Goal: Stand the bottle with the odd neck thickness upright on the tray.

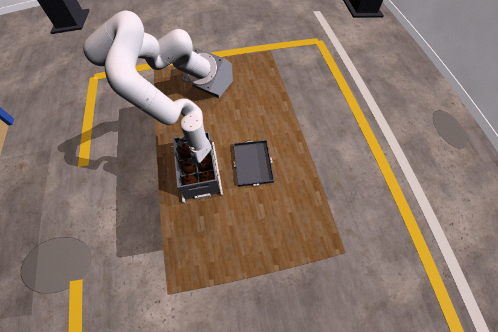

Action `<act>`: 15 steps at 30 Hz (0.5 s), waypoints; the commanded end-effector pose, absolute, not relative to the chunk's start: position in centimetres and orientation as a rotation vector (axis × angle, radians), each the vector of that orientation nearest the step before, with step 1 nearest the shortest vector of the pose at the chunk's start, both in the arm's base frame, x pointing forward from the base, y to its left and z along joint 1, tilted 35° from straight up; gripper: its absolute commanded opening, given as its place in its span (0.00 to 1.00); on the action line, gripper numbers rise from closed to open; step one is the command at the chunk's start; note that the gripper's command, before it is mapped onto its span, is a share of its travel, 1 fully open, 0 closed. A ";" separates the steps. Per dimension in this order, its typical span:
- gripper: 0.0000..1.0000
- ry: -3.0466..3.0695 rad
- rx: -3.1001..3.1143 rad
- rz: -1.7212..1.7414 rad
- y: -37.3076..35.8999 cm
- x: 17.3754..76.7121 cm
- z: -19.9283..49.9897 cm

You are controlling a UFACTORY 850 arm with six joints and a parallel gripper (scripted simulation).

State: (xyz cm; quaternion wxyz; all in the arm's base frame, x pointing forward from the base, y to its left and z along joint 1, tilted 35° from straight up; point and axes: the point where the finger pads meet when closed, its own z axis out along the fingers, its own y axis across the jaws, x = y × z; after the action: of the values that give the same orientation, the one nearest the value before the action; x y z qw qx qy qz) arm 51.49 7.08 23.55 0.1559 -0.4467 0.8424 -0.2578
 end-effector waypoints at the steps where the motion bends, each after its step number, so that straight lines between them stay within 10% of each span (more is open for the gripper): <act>1: 0.65 2.411 -1.279 -0.738 7.1 51.5 23.6; 15: 0.65 2.411 -1.279 -0.738 7.2 51.4 23.8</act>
State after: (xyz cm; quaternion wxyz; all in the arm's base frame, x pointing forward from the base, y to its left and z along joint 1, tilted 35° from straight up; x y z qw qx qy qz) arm 51.46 7.09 23.59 0.1559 -0.4468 0.8424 -0.2578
